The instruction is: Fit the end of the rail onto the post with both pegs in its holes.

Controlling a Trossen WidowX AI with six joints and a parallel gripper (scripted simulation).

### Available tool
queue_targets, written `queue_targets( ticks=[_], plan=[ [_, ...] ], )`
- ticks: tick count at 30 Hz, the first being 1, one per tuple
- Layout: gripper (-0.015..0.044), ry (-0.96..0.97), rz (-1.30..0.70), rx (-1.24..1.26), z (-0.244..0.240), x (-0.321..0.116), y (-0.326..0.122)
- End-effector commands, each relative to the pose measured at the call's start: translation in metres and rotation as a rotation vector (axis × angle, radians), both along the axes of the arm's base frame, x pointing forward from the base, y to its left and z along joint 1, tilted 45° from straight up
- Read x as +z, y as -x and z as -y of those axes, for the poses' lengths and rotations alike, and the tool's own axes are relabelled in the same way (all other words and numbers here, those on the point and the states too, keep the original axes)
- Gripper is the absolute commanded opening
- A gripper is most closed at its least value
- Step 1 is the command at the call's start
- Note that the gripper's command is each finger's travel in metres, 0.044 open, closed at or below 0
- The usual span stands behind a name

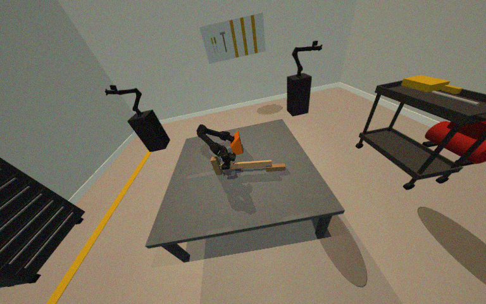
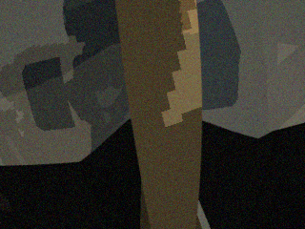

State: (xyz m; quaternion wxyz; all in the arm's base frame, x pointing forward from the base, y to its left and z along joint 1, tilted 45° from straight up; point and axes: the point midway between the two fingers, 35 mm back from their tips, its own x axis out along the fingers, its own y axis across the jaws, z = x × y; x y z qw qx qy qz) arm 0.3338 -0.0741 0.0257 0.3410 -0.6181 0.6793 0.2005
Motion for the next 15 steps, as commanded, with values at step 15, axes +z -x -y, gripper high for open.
queue_targets(
  ticks=[15],
  plan=[
    [0.0,0.002,-0.001,0.003,0.0038,0.0046,0.0012]
  ],
)
